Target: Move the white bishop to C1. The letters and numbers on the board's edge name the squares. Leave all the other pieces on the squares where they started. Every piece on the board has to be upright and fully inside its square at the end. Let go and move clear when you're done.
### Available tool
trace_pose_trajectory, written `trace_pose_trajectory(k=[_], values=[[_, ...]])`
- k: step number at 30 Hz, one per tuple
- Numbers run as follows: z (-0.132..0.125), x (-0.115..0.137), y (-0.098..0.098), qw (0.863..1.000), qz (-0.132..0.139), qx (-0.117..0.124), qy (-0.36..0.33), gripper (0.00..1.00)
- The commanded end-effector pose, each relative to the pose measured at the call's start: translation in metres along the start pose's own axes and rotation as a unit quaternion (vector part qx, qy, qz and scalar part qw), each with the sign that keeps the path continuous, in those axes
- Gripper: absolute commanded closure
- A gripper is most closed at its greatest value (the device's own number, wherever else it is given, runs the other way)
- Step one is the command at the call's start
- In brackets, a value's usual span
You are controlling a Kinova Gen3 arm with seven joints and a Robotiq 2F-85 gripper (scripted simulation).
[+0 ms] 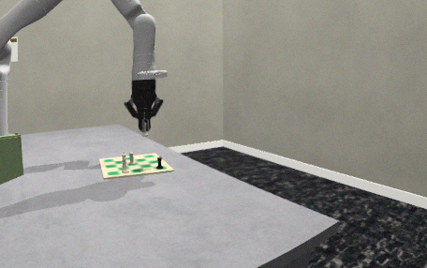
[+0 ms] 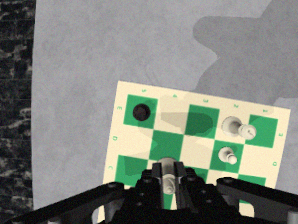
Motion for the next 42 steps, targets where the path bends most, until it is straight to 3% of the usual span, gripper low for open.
trace_pose_trajectory(k=[1,10,18,21,42], values=[[-0.001,0.000,0.002,1.000,0.001,0.002,0.000,1.00],[0.014,-0.011,0.001,1.000,0.000,0.002,-0.016,1.00],[0.086,-0.053,0.001,0.996,0.000,0.002,-0.088,1.00],[0.102,-0.061,0.002,0.995,0.000,0.002,-0.103,1.00],[0.105,-0.062,-0.002,0.994,0.000,0.002,-0.106,1.00]])
Point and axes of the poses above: the point where the finger pads meet when closed, its own y axis back along the fingers, its own z axis across the jaws, x = y × z, the point moved 6 cm from there along y, back along the fingers
